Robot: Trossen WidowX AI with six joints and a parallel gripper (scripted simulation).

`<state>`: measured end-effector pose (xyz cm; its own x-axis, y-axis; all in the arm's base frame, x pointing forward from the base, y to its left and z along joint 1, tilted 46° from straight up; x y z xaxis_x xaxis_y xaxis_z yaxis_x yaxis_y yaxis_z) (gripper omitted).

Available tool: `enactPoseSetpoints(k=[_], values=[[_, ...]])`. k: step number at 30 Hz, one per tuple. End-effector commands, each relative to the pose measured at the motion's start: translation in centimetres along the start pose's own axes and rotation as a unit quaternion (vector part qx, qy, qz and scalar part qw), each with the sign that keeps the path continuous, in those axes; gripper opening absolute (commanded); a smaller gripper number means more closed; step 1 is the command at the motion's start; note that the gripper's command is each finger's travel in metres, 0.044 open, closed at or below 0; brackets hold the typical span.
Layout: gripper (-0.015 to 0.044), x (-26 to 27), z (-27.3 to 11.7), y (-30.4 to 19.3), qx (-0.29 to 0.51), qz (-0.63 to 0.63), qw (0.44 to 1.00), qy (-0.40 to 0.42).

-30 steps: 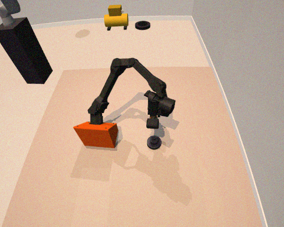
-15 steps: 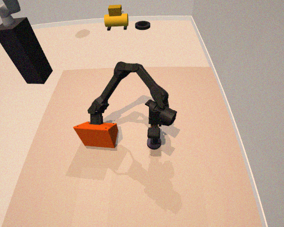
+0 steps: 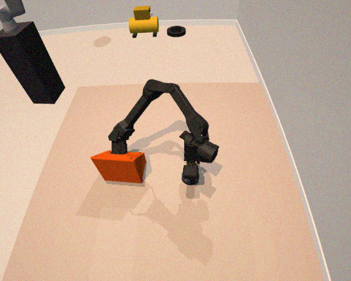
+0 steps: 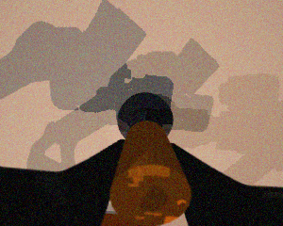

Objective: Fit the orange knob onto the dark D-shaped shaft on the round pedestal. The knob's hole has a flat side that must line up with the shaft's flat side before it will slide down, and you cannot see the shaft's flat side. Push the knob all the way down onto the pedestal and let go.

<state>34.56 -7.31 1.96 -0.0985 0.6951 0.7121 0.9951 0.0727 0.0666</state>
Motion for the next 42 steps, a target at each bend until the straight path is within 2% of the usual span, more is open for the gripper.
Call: enactPoseSetpoints(k=[1,34,42], values=[[0.0000,-0.07,1.35,-0.06,0.001,0.004,1.000,0.003],[0.0000,0.17,1.35,-0.05,0.001,0.000,1.000,0.003],[0.0000,0.15,1.22,0.16,0.001,-0.105,0.994,0.003]])
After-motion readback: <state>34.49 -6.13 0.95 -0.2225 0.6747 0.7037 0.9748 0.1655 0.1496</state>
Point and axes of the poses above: the point midway between the two fingers, 35 mm back from their tips, its own z axis out along the fingers, its own x axis across the jaws, y = z × x, the point moved 5 cm from there along -z, back along the fingers, and after that the axes turned 2 degrees about -z, right-handed, at the moved point
